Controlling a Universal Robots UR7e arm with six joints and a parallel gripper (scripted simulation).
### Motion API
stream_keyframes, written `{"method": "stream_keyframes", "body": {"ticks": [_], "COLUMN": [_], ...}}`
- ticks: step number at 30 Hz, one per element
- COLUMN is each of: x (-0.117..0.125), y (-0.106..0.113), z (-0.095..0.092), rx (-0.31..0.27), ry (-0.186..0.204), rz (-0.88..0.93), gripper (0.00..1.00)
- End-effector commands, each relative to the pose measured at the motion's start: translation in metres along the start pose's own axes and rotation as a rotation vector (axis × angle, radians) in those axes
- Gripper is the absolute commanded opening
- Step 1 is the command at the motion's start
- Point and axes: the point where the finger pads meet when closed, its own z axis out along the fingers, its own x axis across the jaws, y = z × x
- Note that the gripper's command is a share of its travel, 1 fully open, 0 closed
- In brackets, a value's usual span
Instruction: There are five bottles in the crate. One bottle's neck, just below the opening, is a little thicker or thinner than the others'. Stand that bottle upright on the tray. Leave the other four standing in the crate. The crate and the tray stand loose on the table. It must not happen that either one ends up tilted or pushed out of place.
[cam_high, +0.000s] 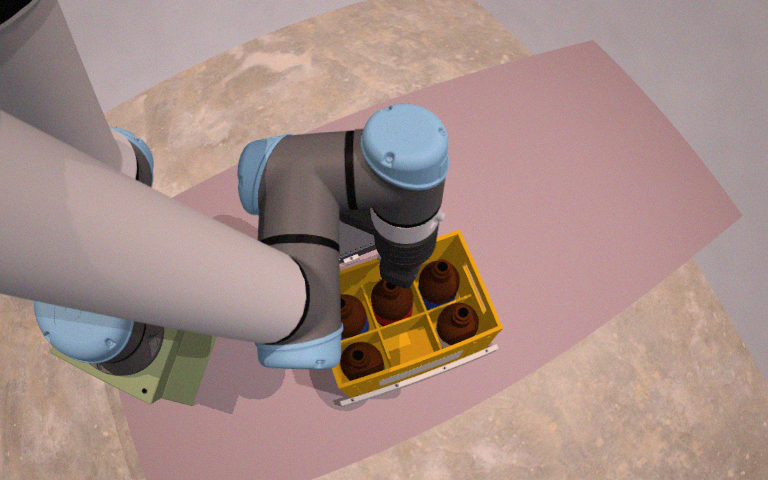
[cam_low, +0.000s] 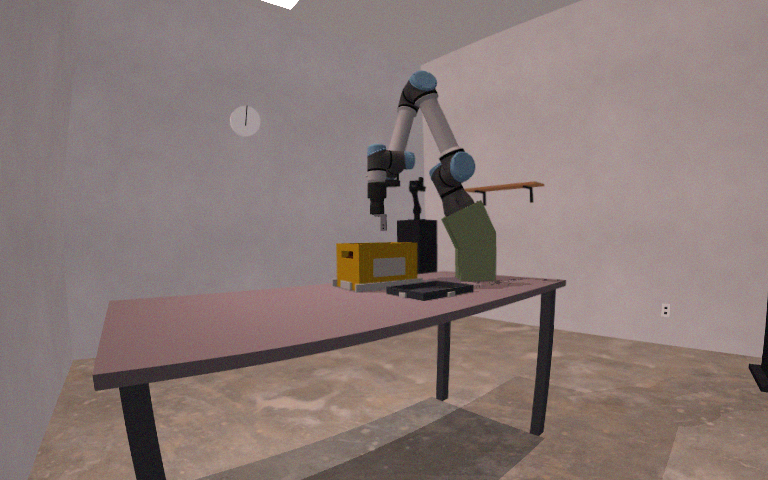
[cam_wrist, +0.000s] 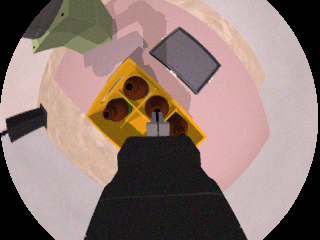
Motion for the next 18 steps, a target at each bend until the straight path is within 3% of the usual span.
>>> {"method": "stream_keyframes", "body": {"ticks": [1,12,15,18], "x": [0.002,0.002,0.003,0.006], "y": [0.002,0.004,0.022,0.058], "z": [-0.002,-0.001,0.0,0.0], "rx": [-0.004,-0.004,-0.002,-0.002], "ry": [0.003,0.002,0.001,0.001], "rz": [-0.001,-0.001,0.0,0.0], "gripper": [0.0,0.0,0.0,0.0]}}
